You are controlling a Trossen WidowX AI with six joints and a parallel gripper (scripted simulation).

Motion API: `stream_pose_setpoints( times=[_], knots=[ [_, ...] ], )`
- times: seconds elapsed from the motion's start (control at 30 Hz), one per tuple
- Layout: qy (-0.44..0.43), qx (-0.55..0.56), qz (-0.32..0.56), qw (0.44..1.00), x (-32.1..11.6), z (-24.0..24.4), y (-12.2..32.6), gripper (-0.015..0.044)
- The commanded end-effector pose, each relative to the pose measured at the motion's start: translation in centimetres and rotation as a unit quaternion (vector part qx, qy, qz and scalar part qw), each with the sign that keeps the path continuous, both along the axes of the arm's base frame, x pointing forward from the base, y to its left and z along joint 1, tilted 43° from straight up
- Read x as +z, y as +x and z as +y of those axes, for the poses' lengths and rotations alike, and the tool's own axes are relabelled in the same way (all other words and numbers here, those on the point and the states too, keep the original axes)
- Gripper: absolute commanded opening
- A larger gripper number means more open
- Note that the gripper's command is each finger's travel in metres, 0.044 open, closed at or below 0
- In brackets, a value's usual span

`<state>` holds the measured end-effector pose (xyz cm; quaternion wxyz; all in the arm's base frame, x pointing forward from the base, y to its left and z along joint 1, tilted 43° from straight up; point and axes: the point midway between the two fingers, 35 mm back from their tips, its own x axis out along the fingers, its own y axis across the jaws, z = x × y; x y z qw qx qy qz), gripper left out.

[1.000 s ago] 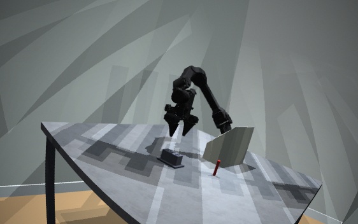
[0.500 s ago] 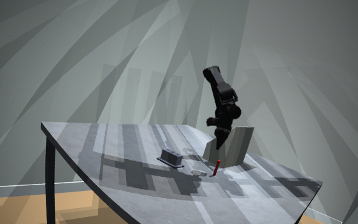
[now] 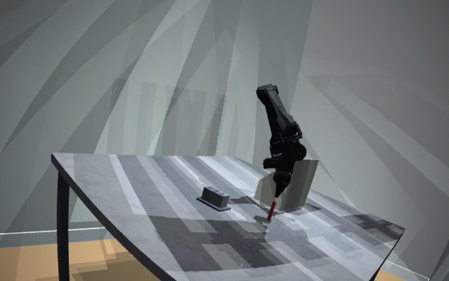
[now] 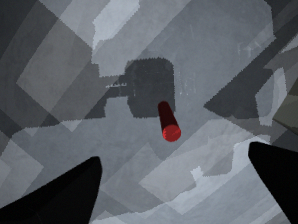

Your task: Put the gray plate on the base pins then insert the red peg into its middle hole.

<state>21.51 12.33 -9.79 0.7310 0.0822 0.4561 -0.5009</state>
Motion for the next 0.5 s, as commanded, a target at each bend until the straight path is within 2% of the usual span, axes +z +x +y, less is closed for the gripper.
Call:
stream_pose_setpoints(
  times=[0.0, 0.47],
  knots=[
    [-0.005, 0.002, 0.003, 1.000, -1.0, -1.2, 0.0, 0.0440],
    [-0.005, 0.002, 0.003, 1.000, -2.2, -2.2, 0.2, 0.0440]
  ],
)
